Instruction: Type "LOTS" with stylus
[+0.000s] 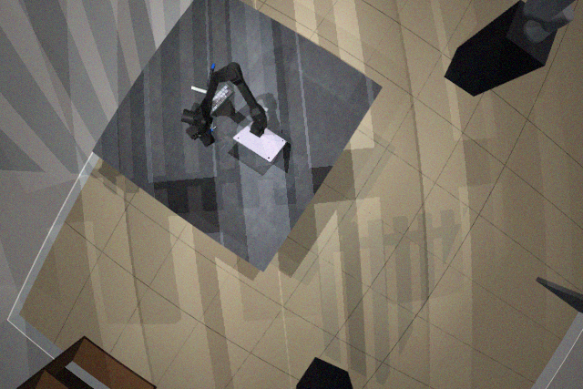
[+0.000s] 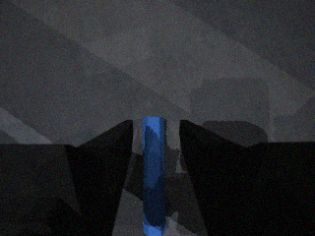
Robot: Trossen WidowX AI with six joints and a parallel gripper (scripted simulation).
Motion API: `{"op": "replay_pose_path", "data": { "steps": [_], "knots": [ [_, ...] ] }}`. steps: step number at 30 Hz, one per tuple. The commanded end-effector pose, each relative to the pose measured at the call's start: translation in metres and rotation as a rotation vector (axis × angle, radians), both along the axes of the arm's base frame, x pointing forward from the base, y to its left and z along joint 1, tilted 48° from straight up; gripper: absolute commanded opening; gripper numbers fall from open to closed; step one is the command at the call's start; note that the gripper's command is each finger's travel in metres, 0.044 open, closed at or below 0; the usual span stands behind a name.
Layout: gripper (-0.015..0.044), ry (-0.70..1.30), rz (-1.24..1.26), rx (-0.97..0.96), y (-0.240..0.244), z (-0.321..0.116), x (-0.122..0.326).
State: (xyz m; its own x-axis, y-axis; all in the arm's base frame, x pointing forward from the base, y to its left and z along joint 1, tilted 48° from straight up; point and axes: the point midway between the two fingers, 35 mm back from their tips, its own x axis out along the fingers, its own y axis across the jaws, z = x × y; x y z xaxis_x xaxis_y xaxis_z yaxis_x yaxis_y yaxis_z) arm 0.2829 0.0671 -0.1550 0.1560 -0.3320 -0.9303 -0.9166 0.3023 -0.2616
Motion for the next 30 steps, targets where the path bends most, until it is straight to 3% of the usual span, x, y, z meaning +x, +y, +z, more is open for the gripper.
{"op": "replay_pose_path", "data": {
  "steps": [1, 30],
  "knots": [
    [0.0150, 0.006, 0.003, -0.001, -0.003, -0.003, -0.001],
    [0.0150, 0.006, 0.003, -0.002, -0.016, -0.015, -0.002]
  ]
}}
